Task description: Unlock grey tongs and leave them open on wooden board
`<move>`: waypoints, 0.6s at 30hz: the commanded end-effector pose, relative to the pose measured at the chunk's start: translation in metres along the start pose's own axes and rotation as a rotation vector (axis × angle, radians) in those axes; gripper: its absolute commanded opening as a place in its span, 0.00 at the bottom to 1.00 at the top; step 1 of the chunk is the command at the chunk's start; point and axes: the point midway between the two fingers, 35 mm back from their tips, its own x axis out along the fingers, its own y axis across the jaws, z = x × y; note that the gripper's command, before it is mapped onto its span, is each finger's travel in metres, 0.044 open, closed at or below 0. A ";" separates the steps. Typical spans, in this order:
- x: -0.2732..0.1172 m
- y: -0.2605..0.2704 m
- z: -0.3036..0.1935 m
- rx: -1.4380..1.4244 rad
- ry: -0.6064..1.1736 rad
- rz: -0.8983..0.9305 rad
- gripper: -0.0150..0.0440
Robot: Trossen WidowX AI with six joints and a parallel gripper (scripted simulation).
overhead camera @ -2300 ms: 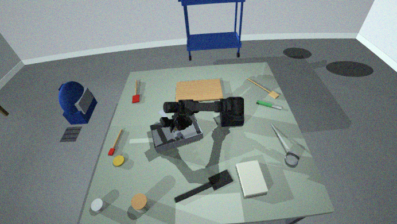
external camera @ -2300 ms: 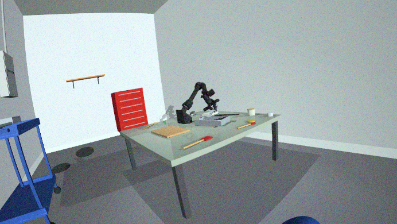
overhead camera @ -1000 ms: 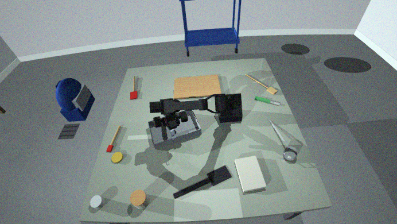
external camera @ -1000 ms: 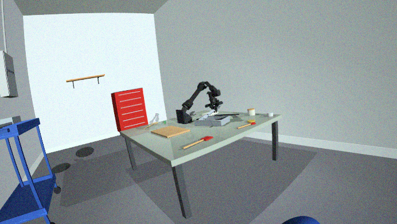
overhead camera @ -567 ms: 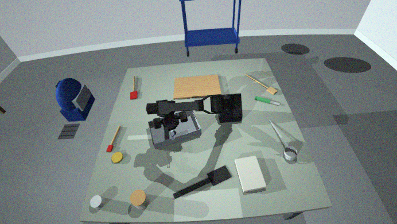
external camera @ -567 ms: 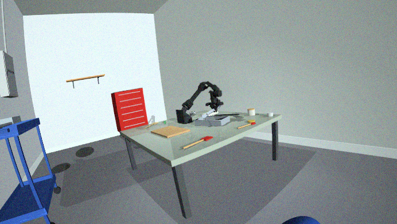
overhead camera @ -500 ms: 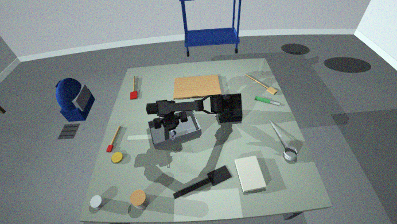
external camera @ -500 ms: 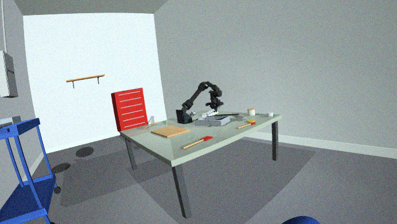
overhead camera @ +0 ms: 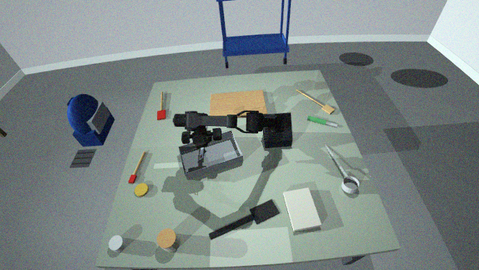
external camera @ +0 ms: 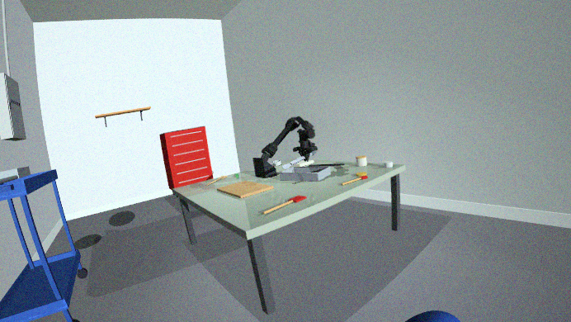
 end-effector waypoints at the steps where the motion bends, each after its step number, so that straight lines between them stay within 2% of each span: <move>1: -0.009 -0.006 -0.034 0.116 0.018 -0.008 0.00; 18: -0.036 0.003 -0.161 0.527 0.030 0.003 0.00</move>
